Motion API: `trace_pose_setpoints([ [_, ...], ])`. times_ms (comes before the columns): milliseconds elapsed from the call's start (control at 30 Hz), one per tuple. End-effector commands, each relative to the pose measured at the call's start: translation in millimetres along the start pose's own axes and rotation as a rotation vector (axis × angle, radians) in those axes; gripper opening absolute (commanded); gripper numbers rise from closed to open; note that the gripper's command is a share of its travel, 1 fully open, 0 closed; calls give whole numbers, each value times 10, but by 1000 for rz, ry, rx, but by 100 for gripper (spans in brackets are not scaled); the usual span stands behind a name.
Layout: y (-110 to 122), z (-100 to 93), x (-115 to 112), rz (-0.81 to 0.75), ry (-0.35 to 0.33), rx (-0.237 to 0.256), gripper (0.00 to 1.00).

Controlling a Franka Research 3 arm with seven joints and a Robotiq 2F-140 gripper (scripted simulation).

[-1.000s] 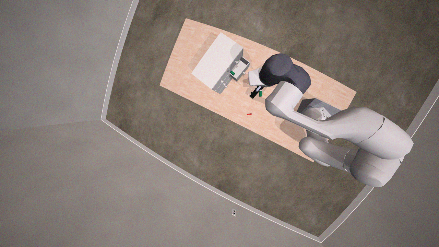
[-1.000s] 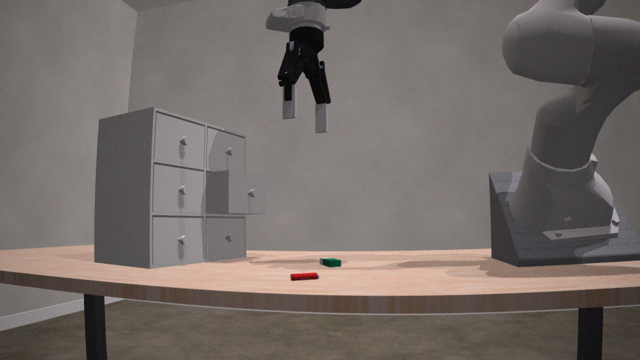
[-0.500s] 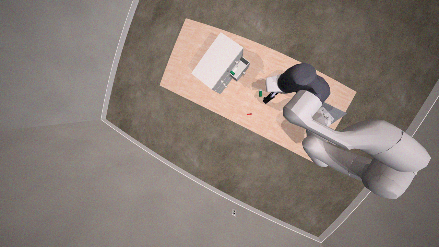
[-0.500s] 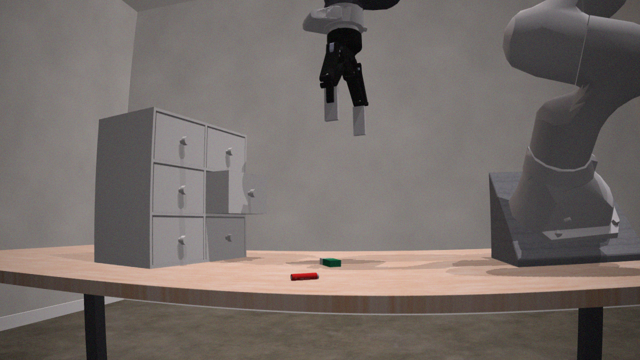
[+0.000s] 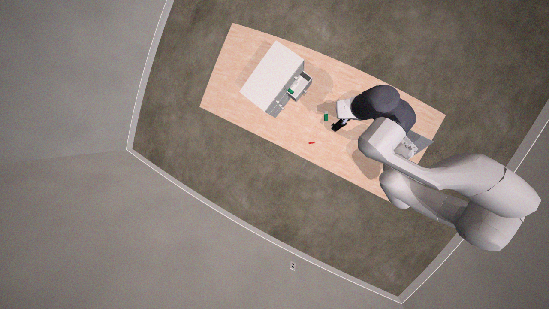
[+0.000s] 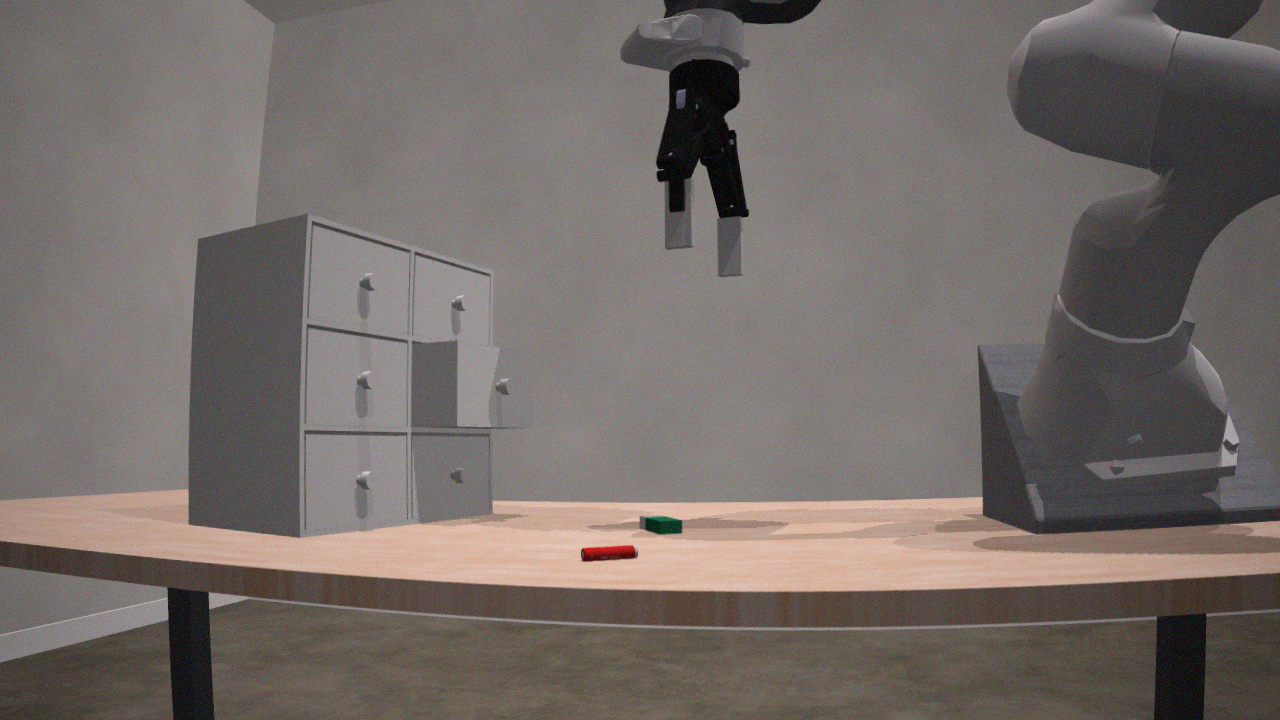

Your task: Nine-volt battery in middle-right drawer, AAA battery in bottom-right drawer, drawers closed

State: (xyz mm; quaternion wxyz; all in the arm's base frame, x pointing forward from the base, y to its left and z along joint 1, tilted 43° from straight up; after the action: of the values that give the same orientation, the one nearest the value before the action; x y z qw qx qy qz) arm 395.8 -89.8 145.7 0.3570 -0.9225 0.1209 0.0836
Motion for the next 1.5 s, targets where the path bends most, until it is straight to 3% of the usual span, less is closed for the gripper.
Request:
trace_pose_setpoints([
  [0, 0, 11, 45, -9, 37, 1, 100],
  [133, -1, 30, 59, -9, 59, 3, 100],
  [300, -5, 94, 106, -9, 136, 10, 100],
  [633, -18, 303, 254, -9, 376, 32, 100],
  [700, -18, 303, 254, -9, 376, 32, 100],
  [1200, -40, 648, 492, -10, 744, 67, 100],
  [1267, -40, 648, 492, -10, 744, 67, 100],
  [1467, -48, 746, 561, -10, 847, 77, 100],
])
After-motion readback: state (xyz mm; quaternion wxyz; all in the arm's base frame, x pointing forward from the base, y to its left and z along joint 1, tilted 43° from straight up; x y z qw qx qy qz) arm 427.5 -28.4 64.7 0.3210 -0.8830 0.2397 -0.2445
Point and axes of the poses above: the point where the finger pads meet when closed, its own z axis out along the fingers, its own y axis across the jaws, x = y × z, the point moved 2 cm from there along -z, back along the fingers, and after that the axes turned 5 degrees about z, right-handed, at the moved point
